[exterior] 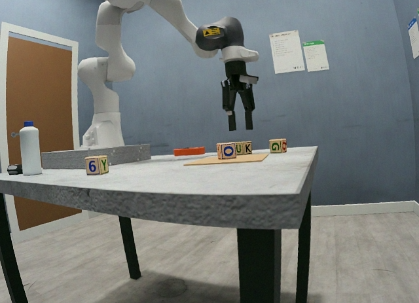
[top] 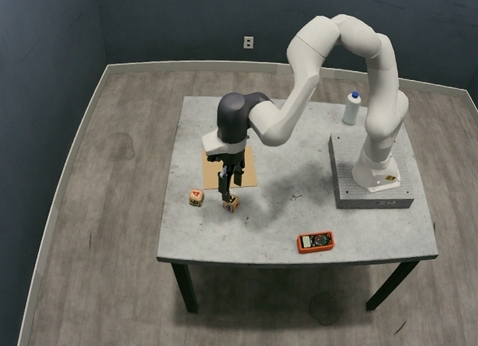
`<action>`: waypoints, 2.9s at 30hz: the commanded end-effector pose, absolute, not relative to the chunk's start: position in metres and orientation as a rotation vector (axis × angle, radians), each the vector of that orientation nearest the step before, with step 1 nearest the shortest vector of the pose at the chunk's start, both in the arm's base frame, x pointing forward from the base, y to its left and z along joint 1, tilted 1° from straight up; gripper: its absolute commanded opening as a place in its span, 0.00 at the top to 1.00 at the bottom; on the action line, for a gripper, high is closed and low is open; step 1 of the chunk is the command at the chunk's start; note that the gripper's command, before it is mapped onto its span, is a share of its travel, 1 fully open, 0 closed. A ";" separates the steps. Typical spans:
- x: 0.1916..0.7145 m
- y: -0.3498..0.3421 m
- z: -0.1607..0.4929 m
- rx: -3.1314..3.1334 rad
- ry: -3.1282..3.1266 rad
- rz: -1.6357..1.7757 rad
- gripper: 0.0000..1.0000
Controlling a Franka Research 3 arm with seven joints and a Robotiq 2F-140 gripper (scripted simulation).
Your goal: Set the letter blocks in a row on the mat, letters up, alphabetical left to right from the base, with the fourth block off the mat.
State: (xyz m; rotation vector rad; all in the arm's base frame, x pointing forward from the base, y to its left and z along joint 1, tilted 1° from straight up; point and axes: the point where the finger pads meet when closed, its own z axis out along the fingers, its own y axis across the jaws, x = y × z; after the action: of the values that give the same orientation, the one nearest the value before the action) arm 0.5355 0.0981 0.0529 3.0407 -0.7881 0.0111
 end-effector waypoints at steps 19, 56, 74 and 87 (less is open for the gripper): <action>0.537 0.099 0.030 3.039 -0.806 0.019 0.45; 0.537 0.099 0.026 3.039 -0.806 0.019 0.45; 0.537 0.099 0.026 3.039 -0.806 0.019 0.45; 0.537 0.100 0.026 3.039 -0.806 0.019 0.45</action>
State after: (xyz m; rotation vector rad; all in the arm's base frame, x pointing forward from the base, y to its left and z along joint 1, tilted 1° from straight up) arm 0.5368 0.0992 0.0265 3.0387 -0.7993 0.0192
